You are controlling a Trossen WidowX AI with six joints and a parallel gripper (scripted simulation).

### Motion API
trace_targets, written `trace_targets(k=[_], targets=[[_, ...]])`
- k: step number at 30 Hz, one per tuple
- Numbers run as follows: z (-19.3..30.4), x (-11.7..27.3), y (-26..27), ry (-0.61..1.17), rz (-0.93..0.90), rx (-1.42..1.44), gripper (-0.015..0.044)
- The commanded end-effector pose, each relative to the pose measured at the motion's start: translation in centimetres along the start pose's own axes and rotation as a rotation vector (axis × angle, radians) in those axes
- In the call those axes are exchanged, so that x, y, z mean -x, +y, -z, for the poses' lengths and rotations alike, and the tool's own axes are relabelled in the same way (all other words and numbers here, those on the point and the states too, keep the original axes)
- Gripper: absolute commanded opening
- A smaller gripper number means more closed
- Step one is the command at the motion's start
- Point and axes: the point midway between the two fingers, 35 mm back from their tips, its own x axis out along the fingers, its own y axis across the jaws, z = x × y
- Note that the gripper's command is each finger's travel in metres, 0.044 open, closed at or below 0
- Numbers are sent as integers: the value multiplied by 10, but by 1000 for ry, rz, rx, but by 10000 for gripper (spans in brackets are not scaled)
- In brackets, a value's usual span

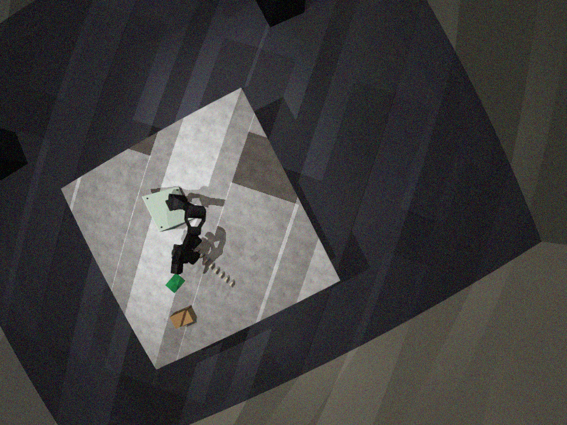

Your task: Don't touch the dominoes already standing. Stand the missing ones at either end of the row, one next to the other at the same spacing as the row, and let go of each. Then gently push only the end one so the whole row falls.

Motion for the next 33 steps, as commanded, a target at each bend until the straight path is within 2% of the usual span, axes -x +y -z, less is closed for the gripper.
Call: trace_targets(k=[1, 12, 16, 25, 31, 33], targets=[[-1, 0, 0, -6, -4, -4, 160], [-1, 0, 0, -6, -4, -4, 440], [-2, 8, -1, -5, -1, -4, 440], [1, 127, -2, 3, 5, -2, 440], [1, 130, -1, 3, 4, -2, 440], [2, 127, -1, 13, 4, -63, 387]])
